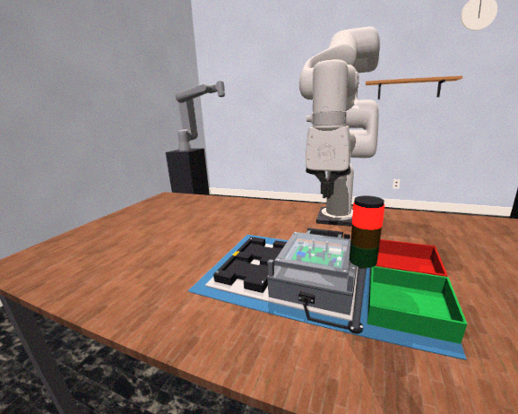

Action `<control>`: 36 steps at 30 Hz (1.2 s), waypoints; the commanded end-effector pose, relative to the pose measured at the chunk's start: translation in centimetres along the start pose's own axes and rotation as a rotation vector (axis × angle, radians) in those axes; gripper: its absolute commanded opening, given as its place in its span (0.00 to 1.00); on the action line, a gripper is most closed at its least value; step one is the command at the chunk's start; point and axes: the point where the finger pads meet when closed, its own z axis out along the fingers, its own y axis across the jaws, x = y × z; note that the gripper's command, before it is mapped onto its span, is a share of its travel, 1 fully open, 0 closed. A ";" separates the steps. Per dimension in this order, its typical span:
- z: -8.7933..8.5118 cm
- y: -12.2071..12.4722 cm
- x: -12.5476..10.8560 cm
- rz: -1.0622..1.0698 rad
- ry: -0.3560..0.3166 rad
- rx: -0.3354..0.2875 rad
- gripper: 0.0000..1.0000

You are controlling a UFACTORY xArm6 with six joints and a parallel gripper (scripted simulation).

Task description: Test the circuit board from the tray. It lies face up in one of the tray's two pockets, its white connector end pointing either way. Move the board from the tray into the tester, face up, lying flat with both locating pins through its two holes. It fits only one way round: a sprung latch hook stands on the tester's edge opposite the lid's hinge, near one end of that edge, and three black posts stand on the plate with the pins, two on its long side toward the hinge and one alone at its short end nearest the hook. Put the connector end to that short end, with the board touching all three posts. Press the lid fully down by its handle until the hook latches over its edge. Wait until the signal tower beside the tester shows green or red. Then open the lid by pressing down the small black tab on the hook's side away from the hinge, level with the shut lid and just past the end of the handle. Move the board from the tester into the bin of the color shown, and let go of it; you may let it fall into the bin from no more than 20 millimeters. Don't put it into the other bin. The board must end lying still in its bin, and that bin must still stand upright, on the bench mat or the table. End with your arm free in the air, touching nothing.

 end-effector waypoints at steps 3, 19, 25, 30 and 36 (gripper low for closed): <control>-0.1 0.6 -0.1 0.000 -0.004 0.000 0.00; -0.1 5.8 -0.1 0.000 -0.004 0.000 0.00; -0.1 6.3 -0.1 0.000 -0.004 0.000 0.00; 0.2 6.3 -0.1 0.000 -0.004 0.000 0.00; 1.4 6.3 -0.1 0.000 -0.004 0.000 0.00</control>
